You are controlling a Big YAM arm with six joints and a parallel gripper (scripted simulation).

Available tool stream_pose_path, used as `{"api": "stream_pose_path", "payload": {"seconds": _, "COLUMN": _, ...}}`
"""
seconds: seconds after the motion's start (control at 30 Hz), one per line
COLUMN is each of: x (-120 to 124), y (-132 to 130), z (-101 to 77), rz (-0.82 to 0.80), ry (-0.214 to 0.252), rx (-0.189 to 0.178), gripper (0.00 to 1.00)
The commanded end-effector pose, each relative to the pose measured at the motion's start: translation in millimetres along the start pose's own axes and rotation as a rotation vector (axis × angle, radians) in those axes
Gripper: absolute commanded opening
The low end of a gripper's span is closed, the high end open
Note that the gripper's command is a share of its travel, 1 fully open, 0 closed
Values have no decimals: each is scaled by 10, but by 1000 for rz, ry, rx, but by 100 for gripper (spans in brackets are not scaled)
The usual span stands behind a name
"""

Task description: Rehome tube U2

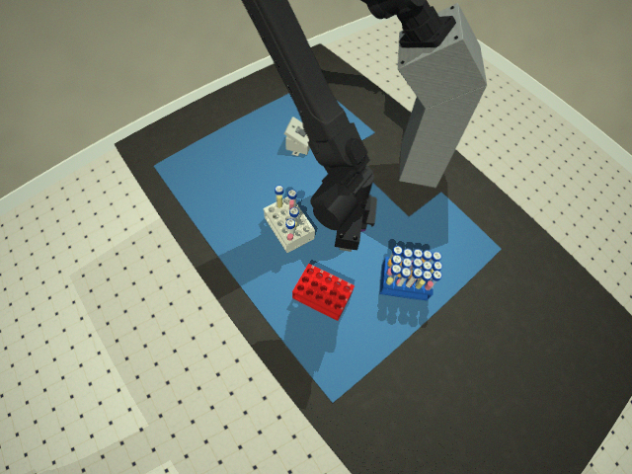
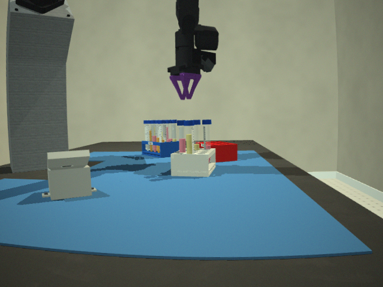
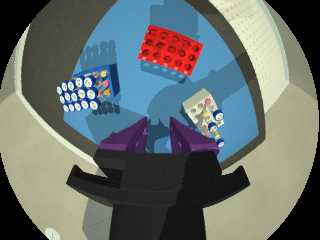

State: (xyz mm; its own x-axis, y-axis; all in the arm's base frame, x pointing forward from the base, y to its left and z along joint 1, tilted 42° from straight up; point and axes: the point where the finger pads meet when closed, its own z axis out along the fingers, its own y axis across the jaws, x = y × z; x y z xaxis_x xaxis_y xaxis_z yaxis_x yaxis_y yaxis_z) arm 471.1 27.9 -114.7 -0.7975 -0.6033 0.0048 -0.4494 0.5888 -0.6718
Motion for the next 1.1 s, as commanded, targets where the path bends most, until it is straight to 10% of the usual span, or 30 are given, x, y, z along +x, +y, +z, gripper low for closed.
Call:
{"api": "stream_pose_path", "payload": {"seconds": 0.0, "x": -51, "y": 15, "z": -99, "rz": -163, "ry": -14, "rx": 2, "gripper": 30}}
{"api": "stream_pose_path", "payload": {"seconds": 0.73, "x": -47, "y": 20, "z": -97, "rz": -820, "ry": -13, "rx": 5, "gripper": 30}}
{"api": "stream_pose_path", "payload": {"seconds": 1.07, "x": 1, "y": 465, "z": -59, "rz": -807, "ry": -15, "rx": 7, "gripper": 30}}
